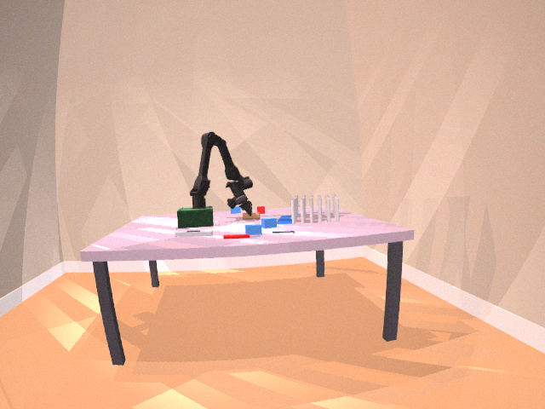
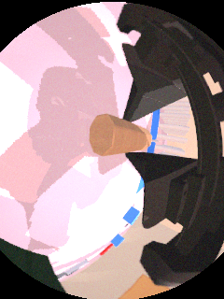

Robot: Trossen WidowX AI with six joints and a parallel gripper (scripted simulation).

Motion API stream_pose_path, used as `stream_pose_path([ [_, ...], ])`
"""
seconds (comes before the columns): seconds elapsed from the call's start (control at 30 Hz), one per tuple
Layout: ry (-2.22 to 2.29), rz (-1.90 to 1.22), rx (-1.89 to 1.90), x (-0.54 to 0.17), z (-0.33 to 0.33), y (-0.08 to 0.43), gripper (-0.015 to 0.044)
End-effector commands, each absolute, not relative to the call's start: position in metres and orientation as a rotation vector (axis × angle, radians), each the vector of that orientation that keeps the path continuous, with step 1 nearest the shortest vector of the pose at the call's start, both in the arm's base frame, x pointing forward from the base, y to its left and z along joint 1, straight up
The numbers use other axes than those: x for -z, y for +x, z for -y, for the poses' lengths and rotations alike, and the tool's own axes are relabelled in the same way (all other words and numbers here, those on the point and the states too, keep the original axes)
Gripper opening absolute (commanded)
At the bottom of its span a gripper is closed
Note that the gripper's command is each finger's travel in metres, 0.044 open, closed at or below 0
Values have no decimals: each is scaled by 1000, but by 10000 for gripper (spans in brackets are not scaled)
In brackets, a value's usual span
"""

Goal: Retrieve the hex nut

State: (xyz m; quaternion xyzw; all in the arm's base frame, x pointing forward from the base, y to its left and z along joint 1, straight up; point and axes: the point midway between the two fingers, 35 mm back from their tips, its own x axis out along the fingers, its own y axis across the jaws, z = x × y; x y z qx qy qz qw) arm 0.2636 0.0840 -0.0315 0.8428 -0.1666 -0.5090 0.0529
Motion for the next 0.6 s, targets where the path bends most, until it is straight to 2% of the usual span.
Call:
stream_pose_path([
  [0.0, 2571, 515, 1541, 28, -84, 265, 0],
  [0.57, 2573, 513, 1540, 15, -85, 268, 0],
])
